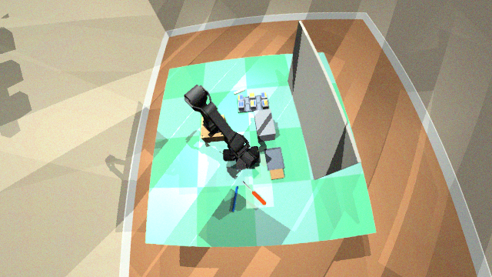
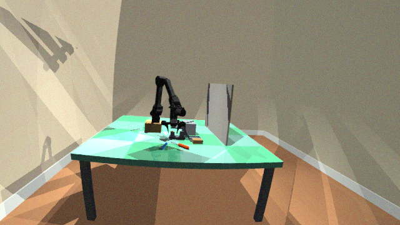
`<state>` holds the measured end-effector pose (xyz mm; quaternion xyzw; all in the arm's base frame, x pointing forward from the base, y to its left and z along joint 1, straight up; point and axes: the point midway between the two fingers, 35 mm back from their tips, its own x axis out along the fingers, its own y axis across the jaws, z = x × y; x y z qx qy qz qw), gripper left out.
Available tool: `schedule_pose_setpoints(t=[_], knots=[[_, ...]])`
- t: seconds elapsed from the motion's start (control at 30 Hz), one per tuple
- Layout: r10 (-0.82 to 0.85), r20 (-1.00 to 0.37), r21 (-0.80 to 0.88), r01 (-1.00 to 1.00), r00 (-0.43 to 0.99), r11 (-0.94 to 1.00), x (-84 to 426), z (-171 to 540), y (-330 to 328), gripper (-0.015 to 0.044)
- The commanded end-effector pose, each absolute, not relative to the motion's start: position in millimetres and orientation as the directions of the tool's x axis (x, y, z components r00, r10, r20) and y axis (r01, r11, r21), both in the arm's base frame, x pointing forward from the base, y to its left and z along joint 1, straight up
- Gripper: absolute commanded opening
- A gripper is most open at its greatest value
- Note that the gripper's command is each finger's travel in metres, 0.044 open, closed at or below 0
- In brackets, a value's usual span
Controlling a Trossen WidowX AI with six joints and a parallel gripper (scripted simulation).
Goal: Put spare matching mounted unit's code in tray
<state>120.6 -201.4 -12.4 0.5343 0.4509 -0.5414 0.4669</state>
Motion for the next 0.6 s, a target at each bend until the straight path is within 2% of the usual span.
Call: schedule_pose_setpoints(t=[0.0, 0.3, 0.47, 0.57], knots=[[-0.018, -1.000, 0.010, 0.987, 0.007, -0.163, 120.3, -19.6, -199.4, 0.0300], [-0.018, -1.000, 0.010, 0.987, 0.007, -0.163, 120.0, -25.1, -198.6, 0.0300], [-0.020, -1.000, 0.008, 0.988, 0.005, -0.157, 119.7, -24.1, -199.0, 0.0169], [-0.020, -1.000, 0.008, 0.988, 0.005, -0.157, 119.7, -24.1, -199.0, 0.0149]])
